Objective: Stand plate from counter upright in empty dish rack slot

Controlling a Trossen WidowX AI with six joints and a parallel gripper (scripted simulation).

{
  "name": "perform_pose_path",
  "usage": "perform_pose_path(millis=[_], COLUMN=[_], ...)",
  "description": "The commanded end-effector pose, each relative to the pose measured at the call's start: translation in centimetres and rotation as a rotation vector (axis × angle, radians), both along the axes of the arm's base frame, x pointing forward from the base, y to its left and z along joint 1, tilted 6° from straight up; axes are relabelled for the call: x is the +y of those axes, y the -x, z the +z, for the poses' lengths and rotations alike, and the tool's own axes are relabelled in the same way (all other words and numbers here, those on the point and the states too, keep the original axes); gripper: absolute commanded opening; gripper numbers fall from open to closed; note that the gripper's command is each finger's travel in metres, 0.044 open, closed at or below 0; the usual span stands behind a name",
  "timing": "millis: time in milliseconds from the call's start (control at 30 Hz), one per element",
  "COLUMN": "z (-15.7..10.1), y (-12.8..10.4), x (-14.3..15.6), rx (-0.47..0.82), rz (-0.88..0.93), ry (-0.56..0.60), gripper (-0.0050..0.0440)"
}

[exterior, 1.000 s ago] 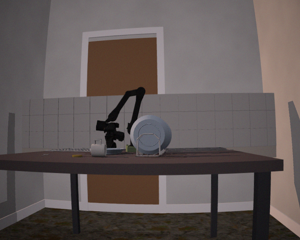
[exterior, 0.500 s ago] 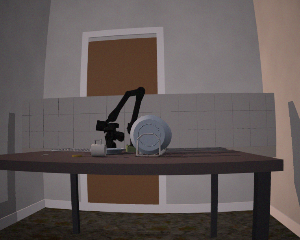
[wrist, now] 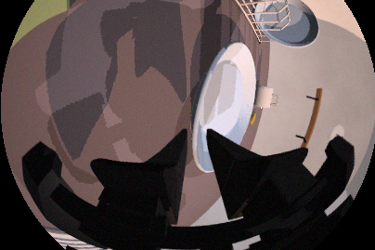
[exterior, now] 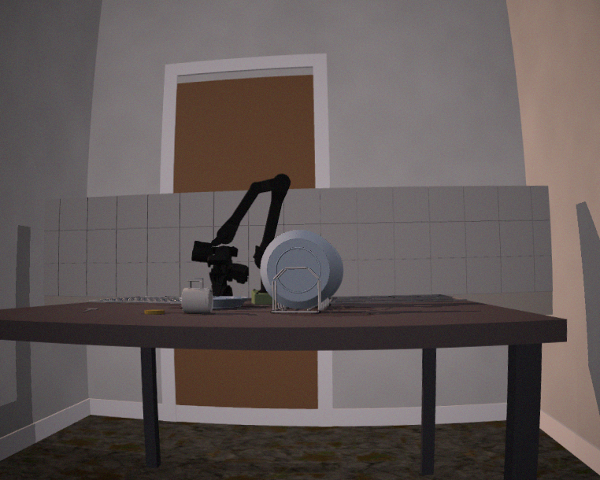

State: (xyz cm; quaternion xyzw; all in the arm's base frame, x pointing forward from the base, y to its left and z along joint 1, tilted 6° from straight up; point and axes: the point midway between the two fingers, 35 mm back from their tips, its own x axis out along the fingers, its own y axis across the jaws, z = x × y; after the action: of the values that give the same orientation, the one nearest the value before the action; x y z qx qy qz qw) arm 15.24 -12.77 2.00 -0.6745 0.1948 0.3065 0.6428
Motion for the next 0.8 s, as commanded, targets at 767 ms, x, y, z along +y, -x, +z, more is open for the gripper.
perform_pose_path(millis=[767], z=[-0.17], y=[-0.27], x=[0.03], rx=[0.000], rz=[0.000], ry=[0.000], gripper=[0.0091])
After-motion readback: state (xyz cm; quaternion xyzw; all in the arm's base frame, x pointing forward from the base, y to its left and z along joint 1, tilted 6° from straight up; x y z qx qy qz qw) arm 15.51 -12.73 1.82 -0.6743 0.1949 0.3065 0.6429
